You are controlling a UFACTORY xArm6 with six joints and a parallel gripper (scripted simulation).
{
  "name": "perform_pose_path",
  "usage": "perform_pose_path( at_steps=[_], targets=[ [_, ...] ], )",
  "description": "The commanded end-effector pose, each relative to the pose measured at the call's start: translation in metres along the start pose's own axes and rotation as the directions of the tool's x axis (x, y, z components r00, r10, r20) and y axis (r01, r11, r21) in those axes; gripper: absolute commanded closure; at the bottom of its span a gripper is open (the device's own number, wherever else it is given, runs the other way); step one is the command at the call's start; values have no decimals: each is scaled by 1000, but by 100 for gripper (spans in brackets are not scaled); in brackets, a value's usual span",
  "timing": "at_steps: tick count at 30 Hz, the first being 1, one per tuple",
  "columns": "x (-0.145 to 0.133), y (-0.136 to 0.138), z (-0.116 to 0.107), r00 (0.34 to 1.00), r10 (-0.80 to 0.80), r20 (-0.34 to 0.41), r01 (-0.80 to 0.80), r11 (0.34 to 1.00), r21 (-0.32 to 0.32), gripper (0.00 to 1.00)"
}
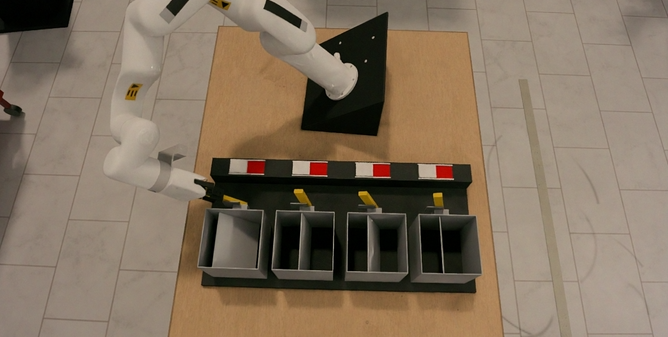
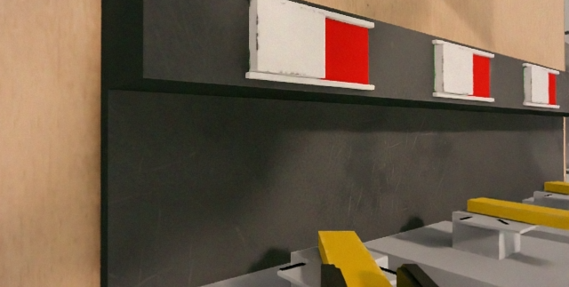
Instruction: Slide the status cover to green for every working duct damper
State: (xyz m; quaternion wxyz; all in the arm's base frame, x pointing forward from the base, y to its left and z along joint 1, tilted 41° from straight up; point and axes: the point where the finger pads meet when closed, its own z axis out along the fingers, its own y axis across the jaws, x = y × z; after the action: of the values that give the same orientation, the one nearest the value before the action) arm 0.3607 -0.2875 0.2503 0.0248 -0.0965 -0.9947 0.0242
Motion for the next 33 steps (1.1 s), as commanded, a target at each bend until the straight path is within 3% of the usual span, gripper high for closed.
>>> perform_pose_path(
  at_steps=[1, 10, 14, 18, 33],
  targets=[
    [-1, 0, -1, 1000, -1, 3, 1, 1000, 1, 81],
    [-1, 0, -1, 1000, -1, 3, 1, 1000, 1, 69],
    [-1, 0, -1, 1000, -1, 3, 1, 1000, 1, 69],
    [-1, 0, -1, 1000, -1, 3, 1, 1000, 1, 61],
    [-1, 0, -3, 1000, -1, 3, 1, 1000, 1, 61]
  ],
)
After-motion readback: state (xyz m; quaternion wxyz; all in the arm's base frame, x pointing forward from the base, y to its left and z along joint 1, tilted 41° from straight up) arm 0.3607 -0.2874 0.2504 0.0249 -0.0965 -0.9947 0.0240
